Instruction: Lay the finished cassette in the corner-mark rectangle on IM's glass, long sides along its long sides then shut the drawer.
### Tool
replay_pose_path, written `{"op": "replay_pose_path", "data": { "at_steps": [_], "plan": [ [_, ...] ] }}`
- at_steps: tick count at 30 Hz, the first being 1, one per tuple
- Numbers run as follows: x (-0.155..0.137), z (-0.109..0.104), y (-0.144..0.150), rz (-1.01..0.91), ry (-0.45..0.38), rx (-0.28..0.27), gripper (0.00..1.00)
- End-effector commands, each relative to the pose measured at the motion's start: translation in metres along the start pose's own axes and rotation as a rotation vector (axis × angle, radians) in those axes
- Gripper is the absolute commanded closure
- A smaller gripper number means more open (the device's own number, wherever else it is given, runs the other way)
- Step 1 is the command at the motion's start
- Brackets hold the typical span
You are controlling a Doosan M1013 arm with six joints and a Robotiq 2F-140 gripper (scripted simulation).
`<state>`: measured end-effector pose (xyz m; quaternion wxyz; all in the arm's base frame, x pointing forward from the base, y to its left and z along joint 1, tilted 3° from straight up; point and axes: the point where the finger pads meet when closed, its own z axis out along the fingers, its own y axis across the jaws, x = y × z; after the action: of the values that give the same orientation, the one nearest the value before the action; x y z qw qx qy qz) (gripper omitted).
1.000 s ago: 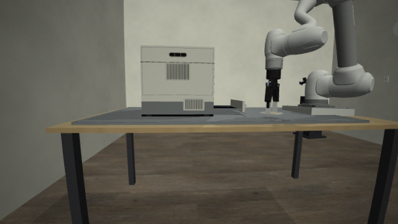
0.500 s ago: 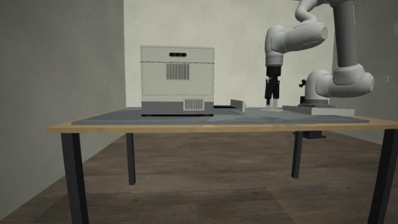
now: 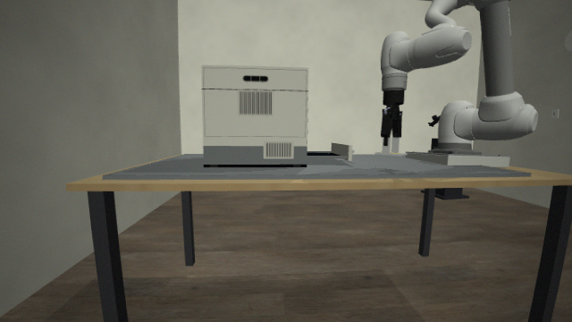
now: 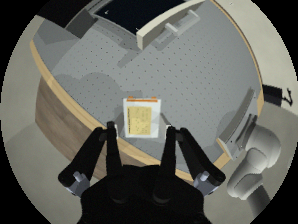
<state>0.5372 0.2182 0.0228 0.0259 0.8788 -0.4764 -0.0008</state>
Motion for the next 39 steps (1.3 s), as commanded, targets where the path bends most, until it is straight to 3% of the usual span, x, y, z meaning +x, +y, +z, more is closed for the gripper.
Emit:
{"op": "replay_pose_path", "data": {
  "at_steps": [1,39],
  "plan": [
    [0.000,-0.003,0.000,0.000,0.000,0.000,0.90],
    [0.000,-0.038,0.000,0.000,0.000,0.000,0.90]
  ]
}}
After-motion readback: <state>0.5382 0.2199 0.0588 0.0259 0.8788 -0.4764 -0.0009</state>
